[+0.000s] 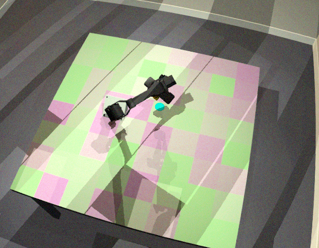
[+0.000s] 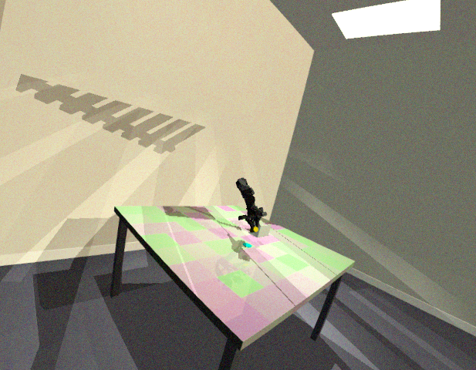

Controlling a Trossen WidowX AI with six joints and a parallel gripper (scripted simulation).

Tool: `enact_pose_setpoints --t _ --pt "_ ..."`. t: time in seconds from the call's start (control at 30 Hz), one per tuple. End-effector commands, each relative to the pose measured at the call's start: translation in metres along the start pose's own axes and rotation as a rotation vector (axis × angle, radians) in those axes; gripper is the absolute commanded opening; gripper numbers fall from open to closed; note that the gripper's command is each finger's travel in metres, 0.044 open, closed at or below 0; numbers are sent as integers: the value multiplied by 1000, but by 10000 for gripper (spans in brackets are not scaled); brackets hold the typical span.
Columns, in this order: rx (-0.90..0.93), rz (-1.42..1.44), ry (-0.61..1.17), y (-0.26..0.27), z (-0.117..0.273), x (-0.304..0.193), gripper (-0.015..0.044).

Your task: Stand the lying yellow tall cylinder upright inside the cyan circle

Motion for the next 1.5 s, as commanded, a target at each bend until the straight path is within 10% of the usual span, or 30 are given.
enact_pose_setpoints --t 0.0,1.47 --pt "17 3 -25 0 -1 -1 105" --pt "108 33 -342 -5 -1 -6 105"
Point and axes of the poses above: the point midway between the two fingers, 35 mm back from their tips, its own z axis back along the fingers, its own y axis across the jaws, x = y × z, the point moved 1 cm from there along z, back along the fingers, and after that the axes turned 9 degrees about -z, right-handed, at the moved point
